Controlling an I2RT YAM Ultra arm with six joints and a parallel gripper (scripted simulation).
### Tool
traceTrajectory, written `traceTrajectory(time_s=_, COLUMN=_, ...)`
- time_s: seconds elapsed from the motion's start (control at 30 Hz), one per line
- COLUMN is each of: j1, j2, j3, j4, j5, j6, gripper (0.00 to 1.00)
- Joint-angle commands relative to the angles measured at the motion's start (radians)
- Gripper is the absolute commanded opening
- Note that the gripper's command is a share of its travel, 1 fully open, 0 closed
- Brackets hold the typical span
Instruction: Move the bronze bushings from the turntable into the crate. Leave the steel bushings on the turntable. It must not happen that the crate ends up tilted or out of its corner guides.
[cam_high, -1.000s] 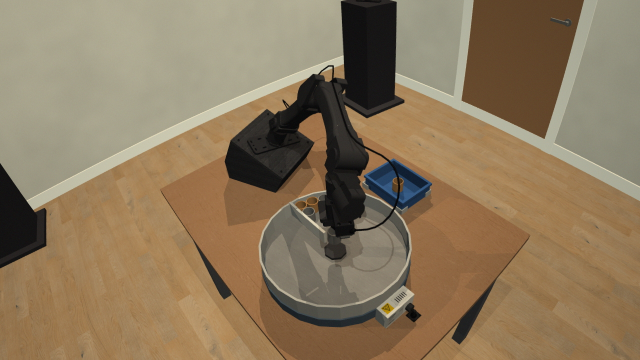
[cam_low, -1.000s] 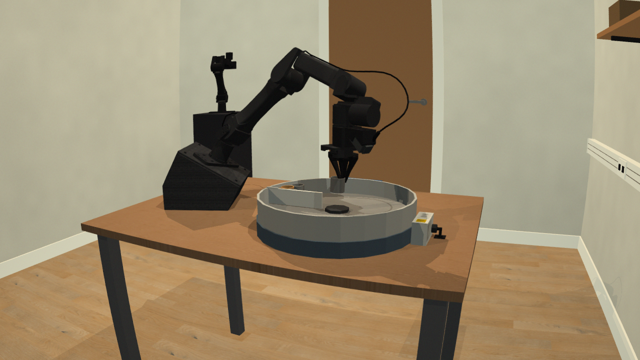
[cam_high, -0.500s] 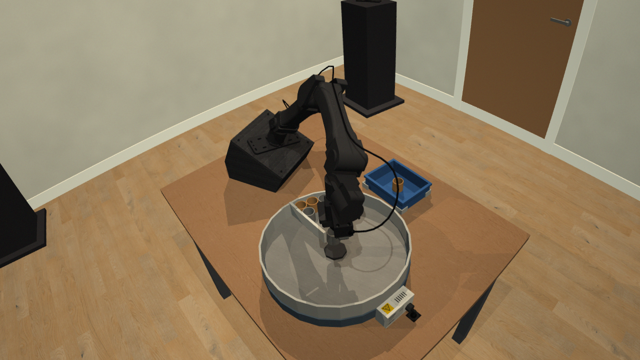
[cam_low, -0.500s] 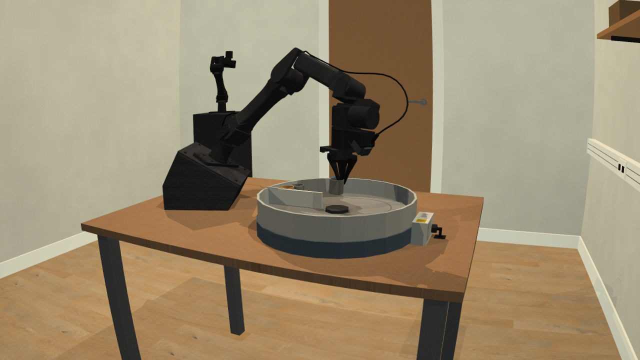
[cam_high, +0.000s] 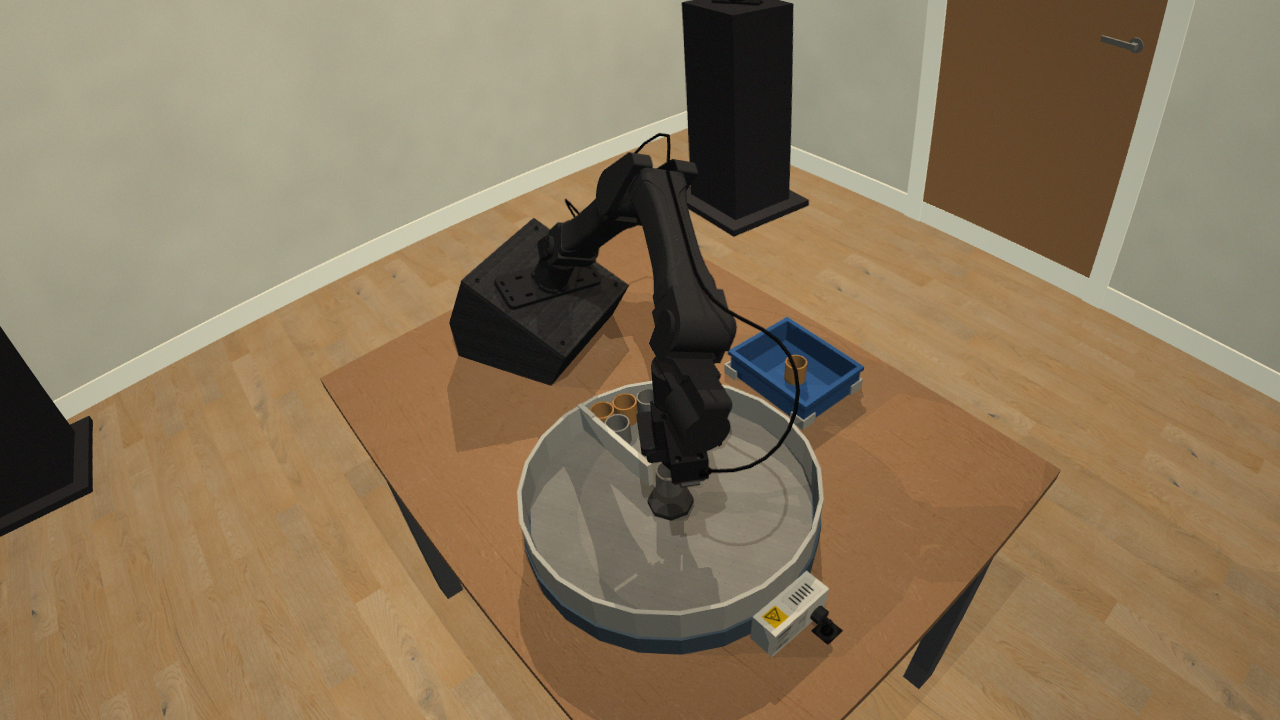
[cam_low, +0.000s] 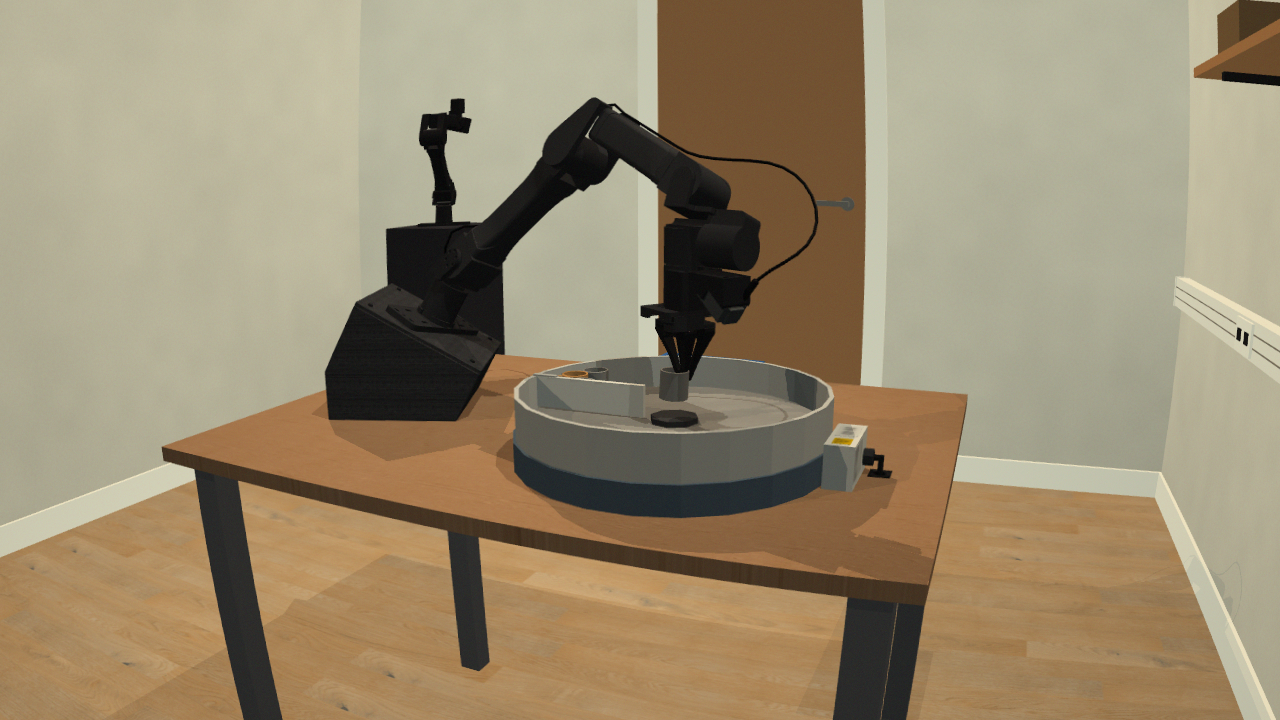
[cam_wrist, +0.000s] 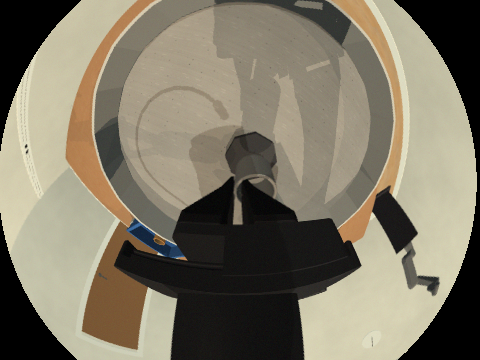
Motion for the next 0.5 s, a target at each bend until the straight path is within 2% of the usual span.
traceTrajectory(time_s=0.0, j1=-0.006, j2=-0.009, j3=-0.023, j4=0.04, j5=0.016, j6=0.015, gripper=0.0)
traceTrajectory(time_s=0.37, j1=-0.003, j2=-0.023, j3=-0.035, j4=0.064, j5=0.018, j6=0.021, gripper=0.0)
traceTrajectory(time_s=0.4, j1=-0.004, j2=-0.026, j3=-0.002, j4=0.066, j5=0.018, j6=0.022, gripper=0.0)
traceTrajectory(time_s=0.47, j1=-0.004, j2=-0.026, j3=-0.002, j4=0.066, j5=0.019, j6=0.021, gripper=0.0)
